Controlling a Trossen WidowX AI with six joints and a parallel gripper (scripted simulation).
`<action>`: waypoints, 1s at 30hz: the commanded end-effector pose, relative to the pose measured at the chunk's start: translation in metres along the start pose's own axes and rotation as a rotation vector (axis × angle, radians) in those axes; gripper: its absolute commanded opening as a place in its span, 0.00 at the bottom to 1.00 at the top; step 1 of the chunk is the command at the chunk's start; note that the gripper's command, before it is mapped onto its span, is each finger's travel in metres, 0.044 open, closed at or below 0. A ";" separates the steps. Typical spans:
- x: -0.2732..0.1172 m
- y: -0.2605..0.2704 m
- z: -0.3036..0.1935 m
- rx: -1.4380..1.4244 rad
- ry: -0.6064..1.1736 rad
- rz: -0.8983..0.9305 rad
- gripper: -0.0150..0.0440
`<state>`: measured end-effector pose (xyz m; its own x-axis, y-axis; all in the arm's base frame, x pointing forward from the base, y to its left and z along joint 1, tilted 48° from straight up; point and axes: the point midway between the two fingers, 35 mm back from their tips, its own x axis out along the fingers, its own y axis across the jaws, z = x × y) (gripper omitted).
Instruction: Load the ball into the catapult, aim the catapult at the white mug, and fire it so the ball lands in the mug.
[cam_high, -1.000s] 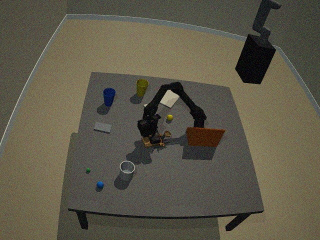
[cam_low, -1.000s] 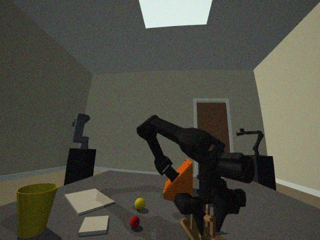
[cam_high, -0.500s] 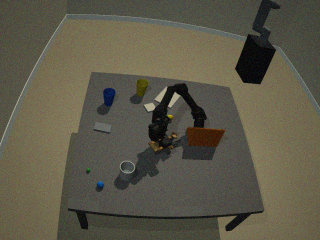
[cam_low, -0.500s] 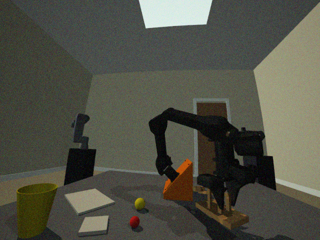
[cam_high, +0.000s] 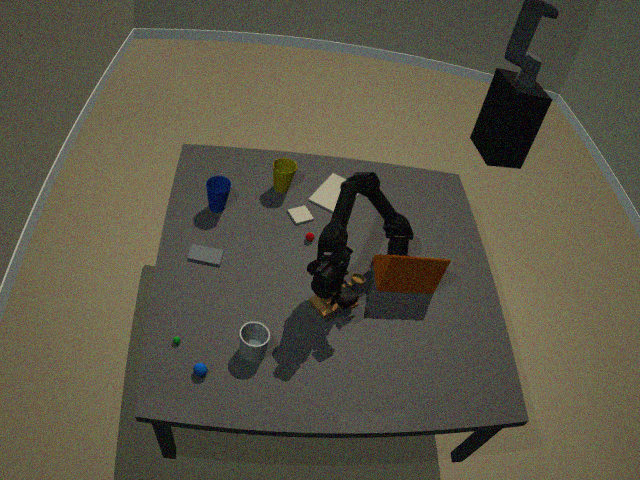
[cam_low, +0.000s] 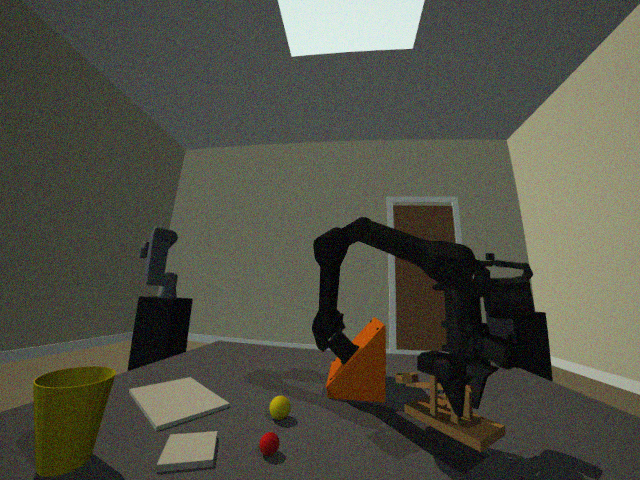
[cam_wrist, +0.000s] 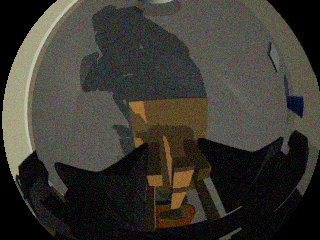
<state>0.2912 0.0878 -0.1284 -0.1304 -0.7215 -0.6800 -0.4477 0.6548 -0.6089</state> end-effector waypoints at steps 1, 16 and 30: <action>0.007 0.001 0.000 -0.008 0.003 0.001 0.25; 0.032 0.002 -0.001 -0.009 0.003 0.000 0.25; 0.038 0.001 -0.002 -0.002 0.006 0.005 0.30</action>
<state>0.2837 0.0594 -0.1555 -0.1390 -0.7197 -0.6803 -0.4497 0.6579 -0.6041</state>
